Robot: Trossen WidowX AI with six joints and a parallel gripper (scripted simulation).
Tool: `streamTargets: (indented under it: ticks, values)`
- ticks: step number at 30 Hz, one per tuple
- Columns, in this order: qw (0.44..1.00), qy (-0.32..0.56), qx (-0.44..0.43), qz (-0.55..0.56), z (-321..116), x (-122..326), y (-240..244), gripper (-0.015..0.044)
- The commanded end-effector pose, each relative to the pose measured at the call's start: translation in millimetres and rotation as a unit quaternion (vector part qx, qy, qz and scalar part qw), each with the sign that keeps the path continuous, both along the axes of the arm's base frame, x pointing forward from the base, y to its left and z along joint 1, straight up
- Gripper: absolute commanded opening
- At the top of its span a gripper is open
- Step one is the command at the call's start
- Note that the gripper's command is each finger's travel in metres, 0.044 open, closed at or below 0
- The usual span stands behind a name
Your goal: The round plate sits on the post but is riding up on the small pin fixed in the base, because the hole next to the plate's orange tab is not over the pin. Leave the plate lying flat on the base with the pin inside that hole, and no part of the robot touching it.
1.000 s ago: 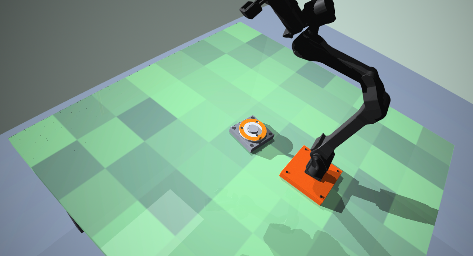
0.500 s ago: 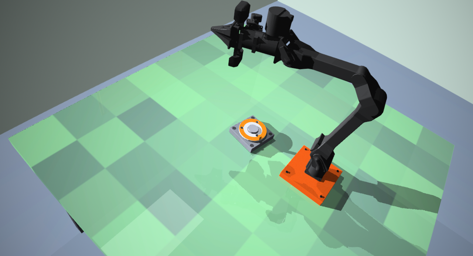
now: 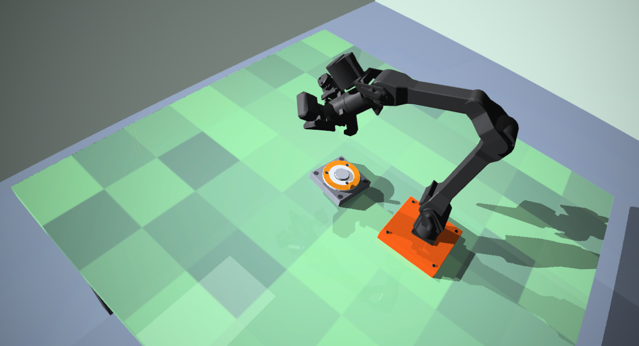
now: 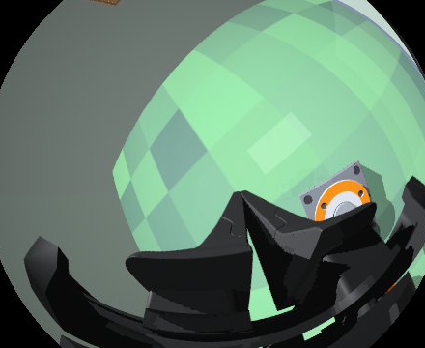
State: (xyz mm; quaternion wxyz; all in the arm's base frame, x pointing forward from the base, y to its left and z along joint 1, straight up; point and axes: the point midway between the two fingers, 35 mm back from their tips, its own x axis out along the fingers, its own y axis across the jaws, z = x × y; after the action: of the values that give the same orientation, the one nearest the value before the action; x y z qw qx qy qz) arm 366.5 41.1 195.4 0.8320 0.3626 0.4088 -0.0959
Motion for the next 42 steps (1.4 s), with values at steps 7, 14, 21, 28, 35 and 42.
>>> streamTargets:
  ticks: [7,14,21,28,35,42]
  values:
    - [0.900,0.291,-0.175,0.274,-89,-127,-16,0.0000]
    - [0.897,0.295,-0.176,0.279,-89,-122,-10,0.0000]
    - [0.897,0.295,-0.176,0.279,-92,-123,-11,0.0000]
    - [0.897,0.295,-0.176,0.279,-123,-121,-11,0.0000]
    - [0.897,0.295,-0.176,0.279,-137,-123,-11,0.0000]
    - [0.897,0.295,-0.176,0.279,-138,-128,-17,0.0000]
